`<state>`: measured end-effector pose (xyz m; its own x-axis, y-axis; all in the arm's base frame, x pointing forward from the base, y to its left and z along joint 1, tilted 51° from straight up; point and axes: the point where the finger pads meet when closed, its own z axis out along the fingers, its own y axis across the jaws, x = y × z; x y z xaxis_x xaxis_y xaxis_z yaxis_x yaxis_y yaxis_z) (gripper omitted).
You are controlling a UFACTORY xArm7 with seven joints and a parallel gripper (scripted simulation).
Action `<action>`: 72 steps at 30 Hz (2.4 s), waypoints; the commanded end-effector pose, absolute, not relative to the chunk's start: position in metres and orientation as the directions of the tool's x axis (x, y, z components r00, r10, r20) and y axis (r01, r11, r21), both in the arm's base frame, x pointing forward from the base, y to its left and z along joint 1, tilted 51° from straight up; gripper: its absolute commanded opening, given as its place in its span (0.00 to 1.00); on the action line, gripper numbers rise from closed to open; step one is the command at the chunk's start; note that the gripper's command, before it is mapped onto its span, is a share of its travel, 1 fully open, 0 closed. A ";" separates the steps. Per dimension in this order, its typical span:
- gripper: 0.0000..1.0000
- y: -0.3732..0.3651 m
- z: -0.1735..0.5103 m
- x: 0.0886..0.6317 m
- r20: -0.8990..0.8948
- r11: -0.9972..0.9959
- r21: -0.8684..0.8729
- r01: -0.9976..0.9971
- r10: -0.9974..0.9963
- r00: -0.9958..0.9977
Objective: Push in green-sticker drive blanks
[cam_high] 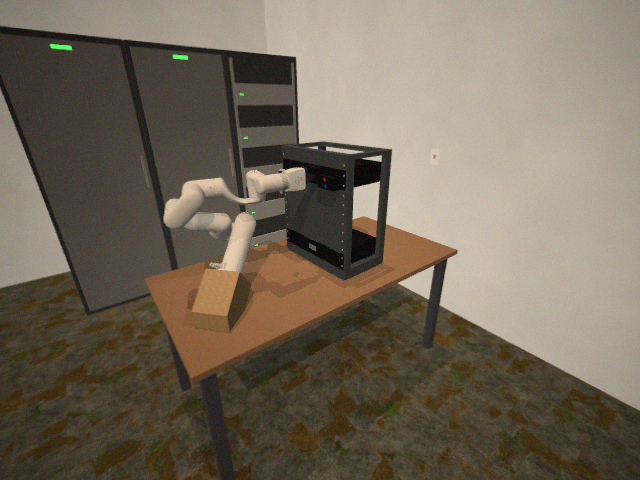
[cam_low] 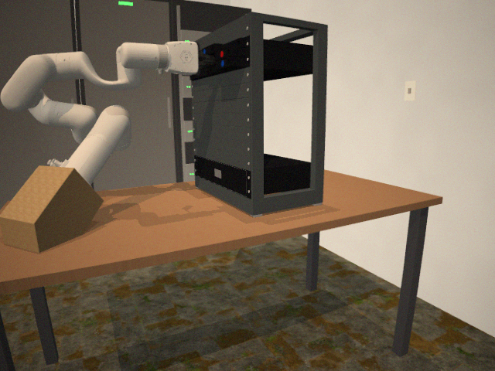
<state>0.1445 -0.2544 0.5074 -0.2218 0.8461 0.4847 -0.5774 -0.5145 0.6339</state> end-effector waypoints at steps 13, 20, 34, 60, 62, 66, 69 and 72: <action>0.00 -0.256 0.510 0.145 0.484 -0.513 0.633 -0.580 0.847 -0.220; 0.00 -0.256 0.512 0.147 0.484 -0.513 0.633 -0.580 0.847 -0.220; 0.00 -0.256 0.512 0.148 0.484 -0.513 0.633 -0.580 0.847 -0.220; 0.00 -0.251 0.494 0.124 0.484 -0.513 0.633 -0.580 0.847 -0.220; 0.00 -0.249 0.487 0.115 0.484 -0.513 0.633 -0.580 0.847 -0.220; 0.00 -0.248 0.480 0.106 0.484 -0.513 0.633 -0.580 0.847 -0.220; 0.00 -0.245 0.470 0.093 0.484 -0.513 0.633 -0.580 0.847 -0.220; 0.00 -0.243 0.462 0.083 0.484 -0.513 0.633 -0.580 0.847 -0.220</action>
